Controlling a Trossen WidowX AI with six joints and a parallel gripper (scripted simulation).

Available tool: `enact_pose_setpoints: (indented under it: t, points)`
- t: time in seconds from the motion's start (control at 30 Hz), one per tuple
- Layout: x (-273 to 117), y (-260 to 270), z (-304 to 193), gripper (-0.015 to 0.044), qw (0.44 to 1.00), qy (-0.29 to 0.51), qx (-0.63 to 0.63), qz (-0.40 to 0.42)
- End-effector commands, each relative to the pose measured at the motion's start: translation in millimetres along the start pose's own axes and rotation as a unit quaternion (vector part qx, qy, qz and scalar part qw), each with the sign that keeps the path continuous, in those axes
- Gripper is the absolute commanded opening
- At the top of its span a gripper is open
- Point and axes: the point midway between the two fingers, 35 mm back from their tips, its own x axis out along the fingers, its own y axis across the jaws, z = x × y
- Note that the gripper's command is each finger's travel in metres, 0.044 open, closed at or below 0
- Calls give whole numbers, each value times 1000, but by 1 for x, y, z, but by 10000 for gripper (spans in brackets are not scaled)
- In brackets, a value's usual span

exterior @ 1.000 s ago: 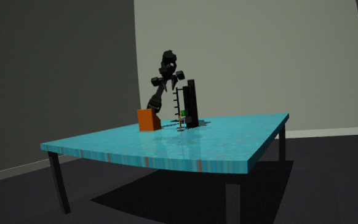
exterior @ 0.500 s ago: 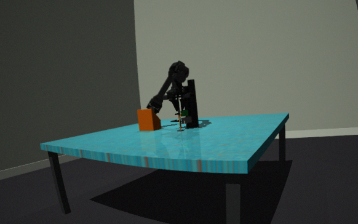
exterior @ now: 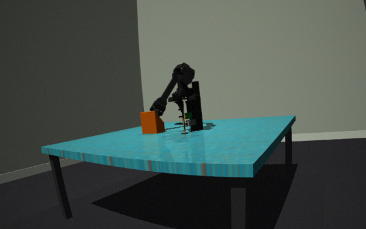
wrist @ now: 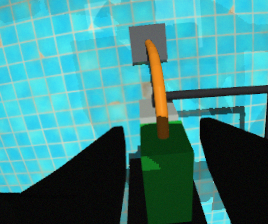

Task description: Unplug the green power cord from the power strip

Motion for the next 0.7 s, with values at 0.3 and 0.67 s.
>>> enact_pose_setpoints:
  t: [0.3,0.67]
  points:
    - [1,-1,-22,160,1000,3,2,0]
    - [9,-2,-24,160,1000,3,2,0]
